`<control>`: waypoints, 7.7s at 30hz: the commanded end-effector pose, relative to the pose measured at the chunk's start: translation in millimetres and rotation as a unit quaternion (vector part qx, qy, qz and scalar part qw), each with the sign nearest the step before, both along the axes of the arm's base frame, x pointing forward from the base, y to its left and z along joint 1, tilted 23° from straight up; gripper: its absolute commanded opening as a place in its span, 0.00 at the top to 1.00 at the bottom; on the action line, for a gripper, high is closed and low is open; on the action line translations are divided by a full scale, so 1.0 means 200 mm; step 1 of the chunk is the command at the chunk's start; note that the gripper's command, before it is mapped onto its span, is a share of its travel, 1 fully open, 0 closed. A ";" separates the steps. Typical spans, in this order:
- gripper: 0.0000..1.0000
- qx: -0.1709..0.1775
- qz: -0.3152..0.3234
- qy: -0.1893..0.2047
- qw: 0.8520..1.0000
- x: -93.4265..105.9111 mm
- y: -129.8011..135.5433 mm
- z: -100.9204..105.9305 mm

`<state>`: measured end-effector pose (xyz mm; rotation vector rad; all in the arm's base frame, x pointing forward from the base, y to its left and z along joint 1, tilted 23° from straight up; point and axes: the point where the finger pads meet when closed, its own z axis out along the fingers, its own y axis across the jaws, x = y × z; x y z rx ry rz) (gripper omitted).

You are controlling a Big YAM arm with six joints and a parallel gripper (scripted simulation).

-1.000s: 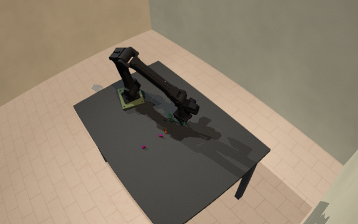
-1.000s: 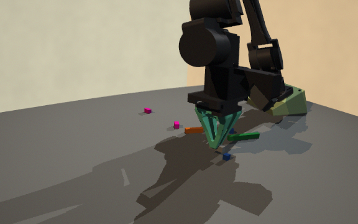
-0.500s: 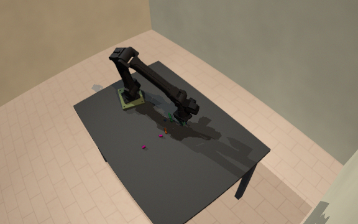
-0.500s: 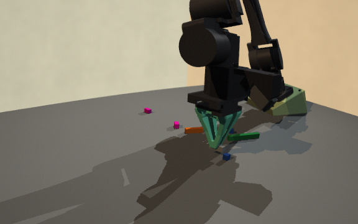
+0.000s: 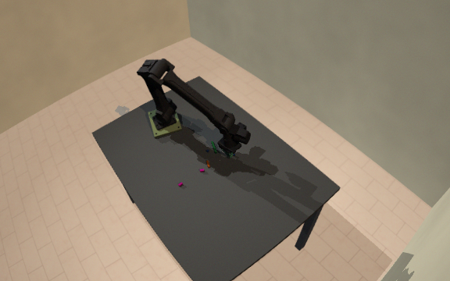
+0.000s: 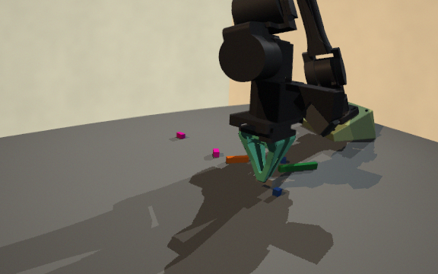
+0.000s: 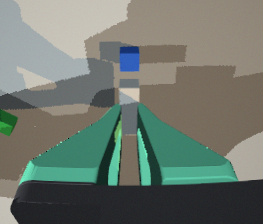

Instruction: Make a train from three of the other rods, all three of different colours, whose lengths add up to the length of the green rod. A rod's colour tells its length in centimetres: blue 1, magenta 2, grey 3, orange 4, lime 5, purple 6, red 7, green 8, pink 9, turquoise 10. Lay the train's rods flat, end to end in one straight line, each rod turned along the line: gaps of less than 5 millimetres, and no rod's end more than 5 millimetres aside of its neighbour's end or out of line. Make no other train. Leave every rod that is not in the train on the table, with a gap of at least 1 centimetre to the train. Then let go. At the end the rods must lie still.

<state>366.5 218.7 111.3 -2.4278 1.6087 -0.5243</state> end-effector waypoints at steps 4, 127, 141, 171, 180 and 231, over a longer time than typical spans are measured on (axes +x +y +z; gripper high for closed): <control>0.96 0.003 0.012 -0.004 1.000 -0.01 0.02 0.01; 0.96 -0.002 0.016 0.001 1.000 -0.02 0.03 -0.01; 0.96 -0.001 0.015 0.000 1.000 -0.01 0.04 -0.02; 0.96 0.003 0.005 -0.003 1.000 0.03 -0.01 -0.05; 0.96 0.003 0.005 -0.003 1.000 0.03 -0.01 -0.05; 0.77 0.020 0.007 -0.023 1.000 0.02 0.08 0.17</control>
